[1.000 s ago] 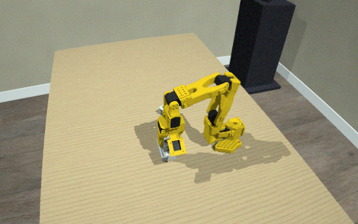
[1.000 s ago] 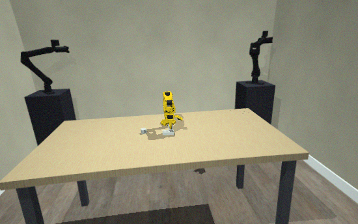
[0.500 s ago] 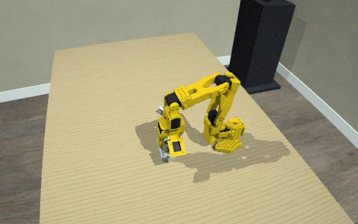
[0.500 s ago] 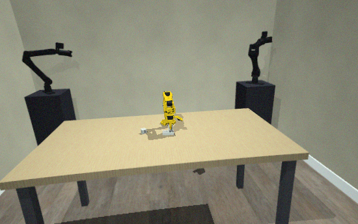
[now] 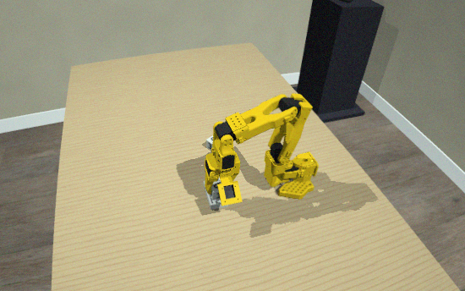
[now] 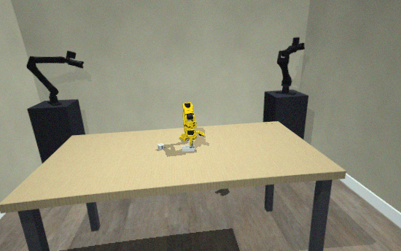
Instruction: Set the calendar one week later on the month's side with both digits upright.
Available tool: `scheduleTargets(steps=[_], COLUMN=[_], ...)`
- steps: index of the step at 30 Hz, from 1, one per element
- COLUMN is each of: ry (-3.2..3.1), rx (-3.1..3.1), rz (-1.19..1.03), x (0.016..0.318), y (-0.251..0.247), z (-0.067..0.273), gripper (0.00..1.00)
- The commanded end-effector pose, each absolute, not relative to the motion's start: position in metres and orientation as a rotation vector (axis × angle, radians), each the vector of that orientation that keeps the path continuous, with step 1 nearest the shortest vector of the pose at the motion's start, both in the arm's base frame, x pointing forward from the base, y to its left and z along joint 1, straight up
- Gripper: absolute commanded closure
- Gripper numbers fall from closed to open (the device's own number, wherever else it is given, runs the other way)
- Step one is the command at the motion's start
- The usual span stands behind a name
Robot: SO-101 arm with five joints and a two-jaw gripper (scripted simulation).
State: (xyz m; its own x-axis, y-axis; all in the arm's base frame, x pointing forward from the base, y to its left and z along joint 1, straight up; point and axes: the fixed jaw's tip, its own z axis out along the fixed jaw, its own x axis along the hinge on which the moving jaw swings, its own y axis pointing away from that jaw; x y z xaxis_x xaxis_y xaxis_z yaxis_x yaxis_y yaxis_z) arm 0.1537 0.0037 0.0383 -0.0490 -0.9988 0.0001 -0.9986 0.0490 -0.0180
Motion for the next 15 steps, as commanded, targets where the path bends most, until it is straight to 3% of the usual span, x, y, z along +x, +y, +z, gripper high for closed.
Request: scheduleTargets(steps=[1,15], ry=[2.27,2.271], rx=[-2.13,-2.129], rz=[-0.041,-0.041], x=[0.1565,0.1563], y=[0.0031,0.0029], z=[0.0379,0.034], gripper=[1.0,1.0])
